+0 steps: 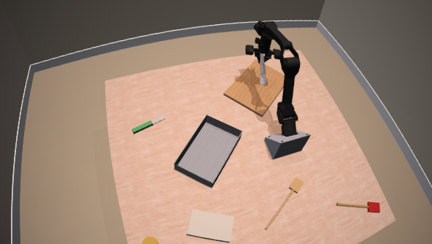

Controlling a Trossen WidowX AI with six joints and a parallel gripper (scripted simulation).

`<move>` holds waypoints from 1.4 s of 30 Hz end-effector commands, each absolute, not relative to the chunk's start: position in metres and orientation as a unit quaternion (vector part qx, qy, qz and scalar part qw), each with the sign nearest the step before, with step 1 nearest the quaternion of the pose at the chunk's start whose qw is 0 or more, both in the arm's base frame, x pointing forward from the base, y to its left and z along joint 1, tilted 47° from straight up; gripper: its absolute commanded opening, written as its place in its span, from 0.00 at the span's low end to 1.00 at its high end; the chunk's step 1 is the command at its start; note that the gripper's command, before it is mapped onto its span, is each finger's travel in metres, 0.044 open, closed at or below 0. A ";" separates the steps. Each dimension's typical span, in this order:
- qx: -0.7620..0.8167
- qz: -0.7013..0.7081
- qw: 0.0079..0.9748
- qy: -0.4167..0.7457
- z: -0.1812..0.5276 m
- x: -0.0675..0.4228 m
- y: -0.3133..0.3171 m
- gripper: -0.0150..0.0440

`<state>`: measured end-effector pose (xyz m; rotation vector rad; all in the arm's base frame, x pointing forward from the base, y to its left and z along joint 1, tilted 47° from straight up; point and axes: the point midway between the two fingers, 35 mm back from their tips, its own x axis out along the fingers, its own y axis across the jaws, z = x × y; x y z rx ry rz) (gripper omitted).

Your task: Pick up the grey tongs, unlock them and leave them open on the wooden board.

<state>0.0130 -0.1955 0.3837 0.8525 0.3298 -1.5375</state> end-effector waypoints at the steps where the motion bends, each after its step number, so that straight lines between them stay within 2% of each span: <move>1: 0.365 -0.672 0.630 0.136 0.388 0.010 -0.193 0.00; 10: 0.365 -0.676 0.629 0.116 0.390 0.007 -0.193 0.00; 42: 0.256 -0.714 0.620 -0.201 0.436 -0.027 -0.168 0.00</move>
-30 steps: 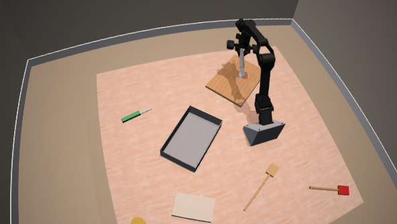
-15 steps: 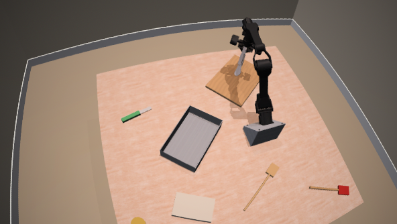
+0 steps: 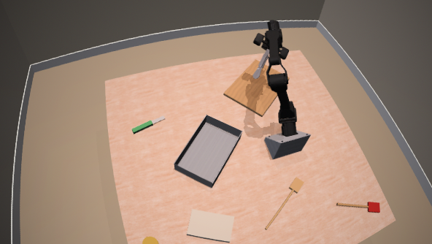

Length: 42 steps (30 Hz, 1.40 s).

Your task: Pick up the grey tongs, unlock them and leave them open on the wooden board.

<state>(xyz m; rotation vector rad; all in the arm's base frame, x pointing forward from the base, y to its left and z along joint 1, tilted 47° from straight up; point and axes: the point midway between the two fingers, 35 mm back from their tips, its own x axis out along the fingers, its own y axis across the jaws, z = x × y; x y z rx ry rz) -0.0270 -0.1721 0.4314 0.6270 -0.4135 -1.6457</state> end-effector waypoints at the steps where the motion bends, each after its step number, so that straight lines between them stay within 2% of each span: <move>1: 0.250 -0.714 0.620 -0.207 0.437 -0.027 -0.166 0.00; 20: 0.127 -0.717 0.625 -0.281 0.448 -0.021 -0.140 0.00; 42: 0.002 -0.734 0.630 -0.252 0.429 0.003 -0.130 0.00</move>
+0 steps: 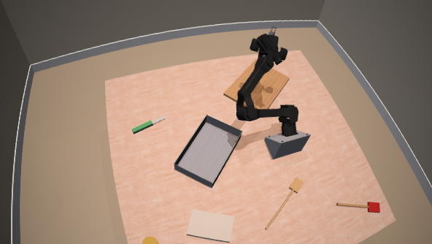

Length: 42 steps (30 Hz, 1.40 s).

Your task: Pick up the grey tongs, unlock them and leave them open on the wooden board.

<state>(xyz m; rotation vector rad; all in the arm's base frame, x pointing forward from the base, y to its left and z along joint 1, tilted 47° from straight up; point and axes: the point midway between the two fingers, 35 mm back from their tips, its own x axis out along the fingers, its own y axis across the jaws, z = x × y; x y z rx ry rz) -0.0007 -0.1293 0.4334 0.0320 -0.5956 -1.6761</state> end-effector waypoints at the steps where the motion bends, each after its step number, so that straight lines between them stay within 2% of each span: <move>1: -0.002 -0.736 0.630 -0.249 0.427 0.004 -0.130 0.00; 12: -0.039 -0.754 0.623 -0.201 0.404 0.013 -0.135 0.00; 42: -0.040 -0.755 0.623 -0.200 0.403 0.013 -0.135 0.00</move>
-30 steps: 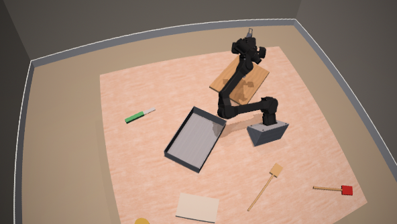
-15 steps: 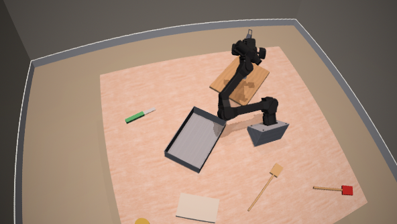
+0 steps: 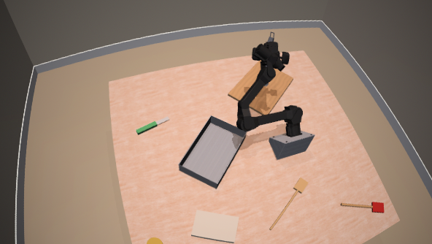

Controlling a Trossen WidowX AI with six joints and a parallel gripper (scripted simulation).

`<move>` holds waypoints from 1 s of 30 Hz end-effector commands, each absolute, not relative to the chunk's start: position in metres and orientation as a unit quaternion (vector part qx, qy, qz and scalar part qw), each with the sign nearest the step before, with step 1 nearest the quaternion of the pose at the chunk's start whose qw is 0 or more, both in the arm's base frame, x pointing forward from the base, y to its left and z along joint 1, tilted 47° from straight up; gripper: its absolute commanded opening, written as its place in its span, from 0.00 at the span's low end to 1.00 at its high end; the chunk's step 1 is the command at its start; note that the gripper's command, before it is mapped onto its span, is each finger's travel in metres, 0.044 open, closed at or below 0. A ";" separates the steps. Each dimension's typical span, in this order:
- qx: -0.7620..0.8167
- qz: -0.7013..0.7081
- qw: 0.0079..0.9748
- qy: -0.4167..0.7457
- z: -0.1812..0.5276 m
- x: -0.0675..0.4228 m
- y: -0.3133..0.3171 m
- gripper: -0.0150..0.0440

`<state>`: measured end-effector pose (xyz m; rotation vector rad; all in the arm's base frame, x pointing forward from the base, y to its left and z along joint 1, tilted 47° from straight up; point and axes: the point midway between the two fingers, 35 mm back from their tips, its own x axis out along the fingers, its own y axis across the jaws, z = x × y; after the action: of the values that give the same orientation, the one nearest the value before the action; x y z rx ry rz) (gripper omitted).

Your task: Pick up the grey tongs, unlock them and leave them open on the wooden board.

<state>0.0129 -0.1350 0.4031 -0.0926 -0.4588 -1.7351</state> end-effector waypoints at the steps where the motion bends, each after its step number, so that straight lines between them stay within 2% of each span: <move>1: -0.040 -0.755 0.623 -0.200 0.403 0.013 -0.135 0.00; 30: 0.042 -0.724 0.631 -0.276 0.440 -0.007 -0.131 0.00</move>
<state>-0.0040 -0.1310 0.4347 0.0772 -0.6185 -1.6580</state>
